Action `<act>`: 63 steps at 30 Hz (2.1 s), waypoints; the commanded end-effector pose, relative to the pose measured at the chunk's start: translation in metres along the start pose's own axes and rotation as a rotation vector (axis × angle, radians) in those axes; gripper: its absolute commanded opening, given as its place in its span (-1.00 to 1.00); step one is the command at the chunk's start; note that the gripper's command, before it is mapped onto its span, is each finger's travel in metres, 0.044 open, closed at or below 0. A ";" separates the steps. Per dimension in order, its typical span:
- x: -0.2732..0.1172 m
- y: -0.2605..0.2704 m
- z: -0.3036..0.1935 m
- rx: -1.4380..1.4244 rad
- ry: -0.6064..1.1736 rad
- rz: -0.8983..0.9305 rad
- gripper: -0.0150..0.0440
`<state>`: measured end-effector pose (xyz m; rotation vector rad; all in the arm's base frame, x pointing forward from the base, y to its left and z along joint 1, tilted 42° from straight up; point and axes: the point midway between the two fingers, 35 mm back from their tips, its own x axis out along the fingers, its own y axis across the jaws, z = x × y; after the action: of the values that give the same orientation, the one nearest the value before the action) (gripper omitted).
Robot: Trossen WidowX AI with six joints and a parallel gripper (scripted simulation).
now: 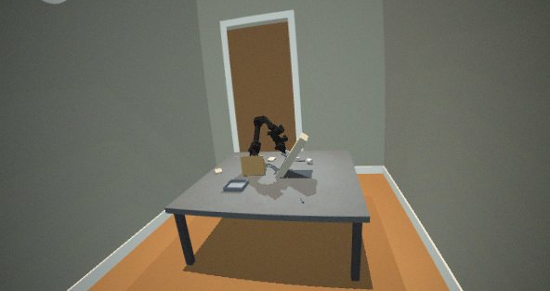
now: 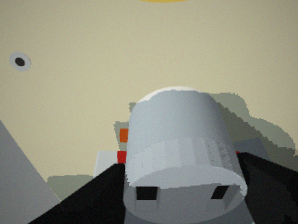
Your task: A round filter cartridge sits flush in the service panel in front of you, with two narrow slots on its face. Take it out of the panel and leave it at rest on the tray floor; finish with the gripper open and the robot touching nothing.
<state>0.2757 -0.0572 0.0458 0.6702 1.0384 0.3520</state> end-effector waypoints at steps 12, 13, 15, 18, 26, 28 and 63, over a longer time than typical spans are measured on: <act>-0.011 0.000 0.022 -0.001 0.000 -0.001 -0.49; -0.014 -0.001 0.023 -0.001 0.000 -0.002 -0.49; -0.024 -0.002 0.025 0.000 0.001 -0.005 -0.49; -0.040 -0.003 0.027 0.000 0.003 -0.008 -0.49; -0.087 -0.002 0.029 0.002 0.005 -0.007 -0.49; -0.098 -0.001 0.028 0.002 0.004 -0.004 -0.49; -0.117 -0.166 -0.023 0.454 0.043 -0.282 -0.49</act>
<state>0.2132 -0.2232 0.0238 0.8338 1.2040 0.0186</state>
